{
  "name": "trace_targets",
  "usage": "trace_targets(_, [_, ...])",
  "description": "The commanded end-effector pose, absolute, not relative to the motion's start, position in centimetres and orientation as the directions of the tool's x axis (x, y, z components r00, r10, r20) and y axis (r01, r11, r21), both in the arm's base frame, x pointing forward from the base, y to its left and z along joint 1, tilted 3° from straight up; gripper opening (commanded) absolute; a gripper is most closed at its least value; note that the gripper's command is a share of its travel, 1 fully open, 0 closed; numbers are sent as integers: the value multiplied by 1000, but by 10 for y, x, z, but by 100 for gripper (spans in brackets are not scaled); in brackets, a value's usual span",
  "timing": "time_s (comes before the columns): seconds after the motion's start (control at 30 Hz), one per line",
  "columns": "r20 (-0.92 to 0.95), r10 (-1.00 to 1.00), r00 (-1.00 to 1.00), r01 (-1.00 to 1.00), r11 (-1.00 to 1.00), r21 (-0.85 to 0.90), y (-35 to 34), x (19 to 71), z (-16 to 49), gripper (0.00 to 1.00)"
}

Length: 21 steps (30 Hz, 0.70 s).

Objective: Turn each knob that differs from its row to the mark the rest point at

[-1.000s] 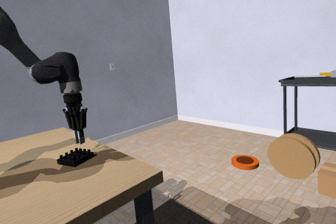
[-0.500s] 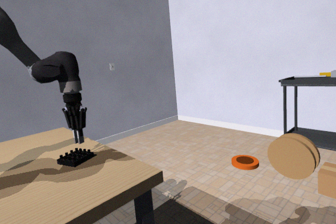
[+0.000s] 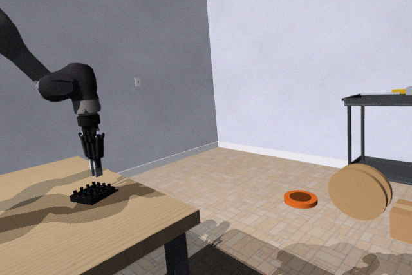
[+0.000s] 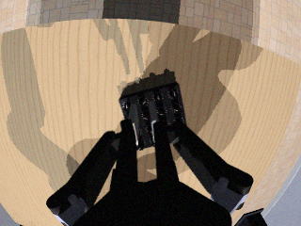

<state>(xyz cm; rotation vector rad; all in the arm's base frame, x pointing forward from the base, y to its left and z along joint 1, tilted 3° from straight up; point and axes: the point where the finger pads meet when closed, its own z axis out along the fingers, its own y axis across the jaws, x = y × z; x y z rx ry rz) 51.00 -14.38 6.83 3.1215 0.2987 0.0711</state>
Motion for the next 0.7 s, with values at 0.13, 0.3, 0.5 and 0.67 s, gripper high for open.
trace_targets(0.13, [39,-26,999,-26,-1000,8,-143,509,69,12])
trace_targets(0.3, [38,-101,994,-101,-995,5,-143,509,69,12])
trace_targets(0.5, [37,-160,986,-160,-987,3,-143,509,69,12])
trace_targets(0.67, [36,-258,966,-258,-966,-1,-143,508,69,12])
